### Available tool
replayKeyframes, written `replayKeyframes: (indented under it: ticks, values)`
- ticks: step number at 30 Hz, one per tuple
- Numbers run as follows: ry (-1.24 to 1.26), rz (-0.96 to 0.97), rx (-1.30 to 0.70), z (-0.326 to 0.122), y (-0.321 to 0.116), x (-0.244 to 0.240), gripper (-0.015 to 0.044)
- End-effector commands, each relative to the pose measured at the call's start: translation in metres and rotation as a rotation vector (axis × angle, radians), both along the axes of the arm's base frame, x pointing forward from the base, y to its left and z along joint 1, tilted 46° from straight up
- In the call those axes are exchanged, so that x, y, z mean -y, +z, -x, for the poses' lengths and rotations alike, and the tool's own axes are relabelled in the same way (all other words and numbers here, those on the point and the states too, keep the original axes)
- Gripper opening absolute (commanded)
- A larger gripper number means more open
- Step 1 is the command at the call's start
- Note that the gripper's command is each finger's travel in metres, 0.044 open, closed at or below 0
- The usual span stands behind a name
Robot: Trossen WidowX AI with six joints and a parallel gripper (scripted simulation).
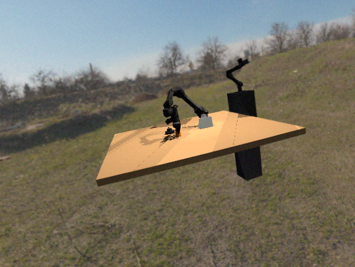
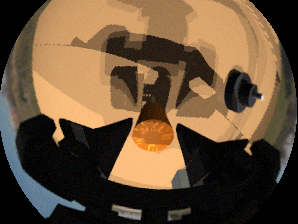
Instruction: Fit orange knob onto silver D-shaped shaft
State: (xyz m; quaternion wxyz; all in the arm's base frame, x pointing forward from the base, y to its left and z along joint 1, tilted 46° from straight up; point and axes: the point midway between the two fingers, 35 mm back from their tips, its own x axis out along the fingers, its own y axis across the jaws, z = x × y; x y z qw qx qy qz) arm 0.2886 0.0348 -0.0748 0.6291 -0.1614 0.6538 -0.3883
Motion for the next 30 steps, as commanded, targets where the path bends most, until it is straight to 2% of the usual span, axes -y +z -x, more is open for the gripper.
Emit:
replayKeyframes:
  ticks: [1,3,30]
  values:
    - [0.016,-0.016,0.029,-0.010,0.035,-0.039,0.0398]
    - [0.017,-0.015,0.029,-0.010,0.043,-0.046,0.0440]
    - [0.017,-0.015,0.029,-0.008,0.020,-0.024,0.0440]
